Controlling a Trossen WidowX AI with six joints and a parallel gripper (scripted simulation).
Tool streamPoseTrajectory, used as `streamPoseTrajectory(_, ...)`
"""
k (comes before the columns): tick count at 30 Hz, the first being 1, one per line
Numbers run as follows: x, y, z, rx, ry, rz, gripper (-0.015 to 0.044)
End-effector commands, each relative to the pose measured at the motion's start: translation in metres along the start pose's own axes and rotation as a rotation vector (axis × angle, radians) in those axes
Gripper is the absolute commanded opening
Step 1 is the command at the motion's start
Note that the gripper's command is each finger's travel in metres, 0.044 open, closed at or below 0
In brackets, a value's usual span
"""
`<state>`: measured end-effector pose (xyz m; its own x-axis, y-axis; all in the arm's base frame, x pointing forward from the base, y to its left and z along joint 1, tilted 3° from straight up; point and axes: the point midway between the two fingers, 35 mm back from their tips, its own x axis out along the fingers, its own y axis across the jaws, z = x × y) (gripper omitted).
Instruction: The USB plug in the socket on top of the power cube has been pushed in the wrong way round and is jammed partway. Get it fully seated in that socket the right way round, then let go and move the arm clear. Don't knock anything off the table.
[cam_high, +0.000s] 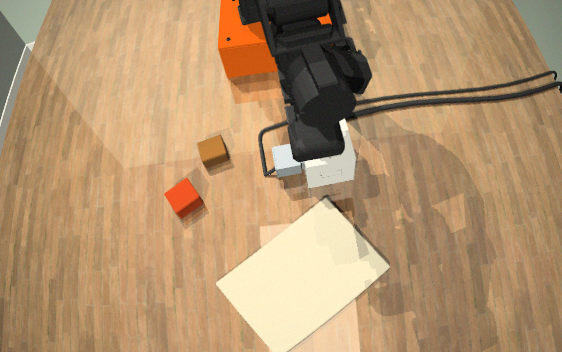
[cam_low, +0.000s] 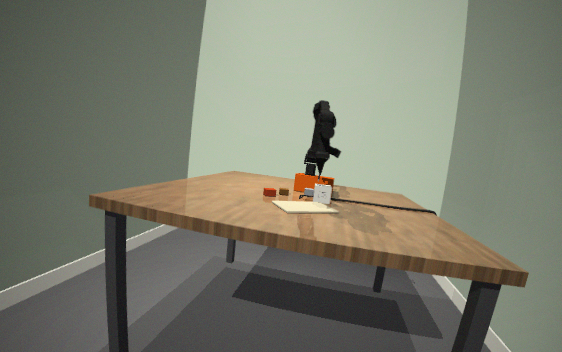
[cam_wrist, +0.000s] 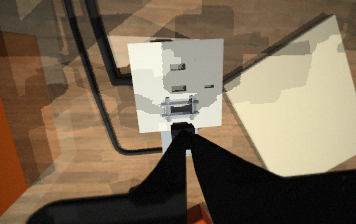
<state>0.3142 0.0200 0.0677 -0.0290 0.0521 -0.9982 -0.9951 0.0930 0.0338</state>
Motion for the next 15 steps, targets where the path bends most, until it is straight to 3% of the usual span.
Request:
streamPoseTrajectory(1,0.0007,-0.0005,0.0008,-0.007,-0.007,-0.002,0.0)
streamPoseTrajectory(15,0.0024,-0.0008,0.0016,-0.01,-0.016,-0.002,0.0)
